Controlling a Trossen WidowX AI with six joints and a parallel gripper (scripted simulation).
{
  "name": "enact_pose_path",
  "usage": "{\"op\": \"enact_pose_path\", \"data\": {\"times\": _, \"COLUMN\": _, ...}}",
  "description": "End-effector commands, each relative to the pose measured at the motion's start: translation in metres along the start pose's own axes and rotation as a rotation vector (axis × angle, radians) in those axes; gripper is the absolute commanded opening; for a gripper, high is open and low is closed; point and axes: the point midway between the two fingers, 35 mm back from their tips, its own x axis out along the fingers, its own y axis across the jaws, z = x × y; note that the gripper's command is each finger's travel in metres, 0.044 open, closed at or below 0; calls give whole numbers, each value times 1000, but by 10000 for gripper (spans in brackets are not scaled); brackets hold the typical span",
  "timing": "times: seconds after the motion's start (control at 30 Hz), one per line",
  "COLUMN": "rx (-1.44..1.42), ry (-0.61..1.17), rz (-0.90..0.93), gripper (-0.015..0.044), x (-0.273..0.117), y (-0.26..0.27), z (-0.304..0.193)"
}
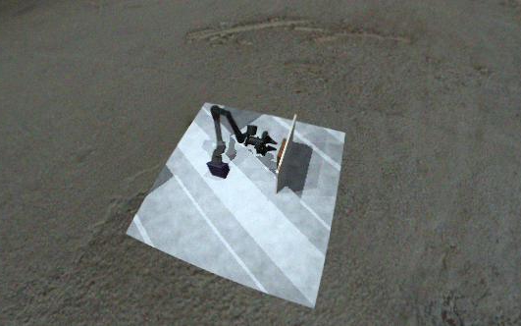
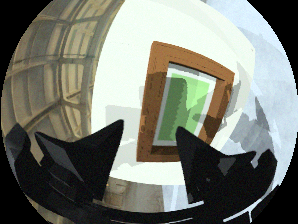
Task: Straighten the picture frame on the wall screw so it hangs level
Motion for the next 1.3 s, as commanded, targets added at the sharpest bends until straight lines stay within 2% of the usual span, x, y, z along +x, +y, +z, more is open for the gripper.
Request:
{"op": "enact_pose_path", "data": {"times": 0.0, "rx": 4, "ry": 5, "rz": 2, "gripper": 260, "x": 1, "y": 1, "z": -1}}
{"op": "enact_pose_path", "data": {"times": 0.93, "rx": 4, "ry": 6, "rz": 4, "gripper": 260, "x": 39, "y": 1, "z": -2}}
{"op": "enact_pose_path", "data": {"times": 1.27, "rx": 4, "ry": 6, "rz": 4, "gripper": 260, "x": 40, "y": 1, "z": -2}}
